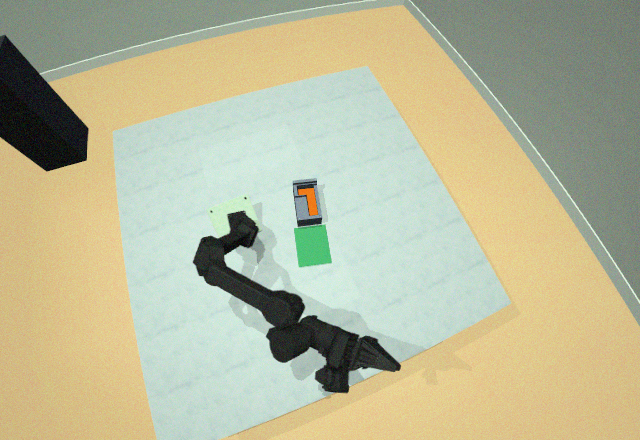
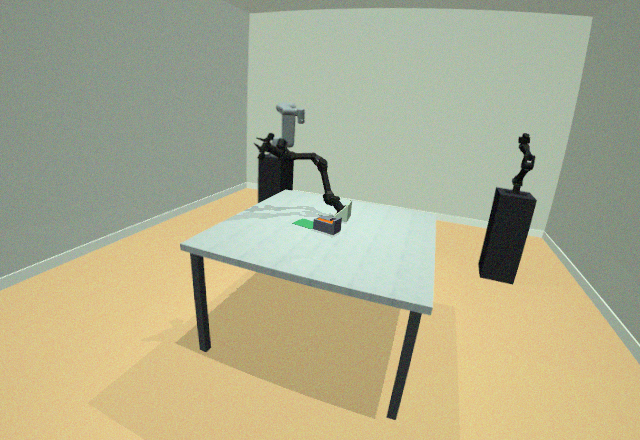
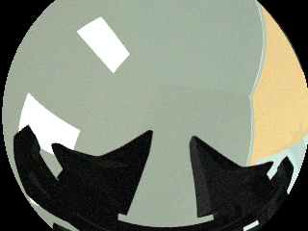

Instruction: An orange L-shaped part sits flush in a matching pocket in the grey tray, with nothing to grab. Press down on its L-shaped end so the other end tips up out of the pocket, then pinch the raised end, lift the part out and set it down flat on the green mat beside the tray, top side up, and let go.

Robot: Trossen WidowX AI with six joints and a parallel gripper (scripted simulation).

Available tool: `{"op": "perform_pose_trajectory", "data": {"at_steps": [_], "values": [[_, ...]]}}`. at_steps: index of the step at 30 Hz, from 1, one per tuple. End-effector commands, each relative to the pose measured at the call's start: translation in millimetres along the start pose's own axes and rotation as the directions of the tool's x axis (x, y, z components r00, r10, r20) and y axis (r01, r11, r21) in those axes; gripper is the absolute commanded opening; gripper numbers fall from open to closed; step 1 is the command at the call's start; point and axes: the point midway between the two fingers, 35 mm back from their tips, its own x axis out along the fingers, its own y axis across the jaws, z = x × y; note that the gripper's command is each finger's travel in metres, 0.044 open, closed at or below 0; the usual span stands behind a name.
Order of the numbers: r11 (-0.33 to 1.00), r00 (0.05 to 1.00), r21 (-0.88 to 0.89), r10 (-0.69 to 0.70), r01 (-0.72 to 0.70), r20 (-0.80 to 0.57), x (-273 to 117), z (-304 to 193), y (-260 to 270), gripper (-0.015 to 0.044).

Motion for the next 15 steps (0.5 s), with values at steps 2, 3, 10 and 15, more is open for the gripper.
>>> {"op": "perform_pose_trajectory", "data": {"at_steps": [2, 3, 10, 15], "values": [[0.994, 0.995, 0.054, -0.091, 0.093, -0.046, 8.4, -23.8, -39.5, 0.0180], [0.993, 0.994, 0.071, -0.092, 0.096, -0.051, 9.0, -28.6, -42.8, 0.0180], [0.911, 0.914, 0.177, -0.326, 0.372, -0.241, 10.1, -115.0, -129.9, 0.0180], [0.794, 0.768, 0.159, -0.484, 0.587, -0.419, -10.6, -196.0, -184.4, 0.0180]]}}
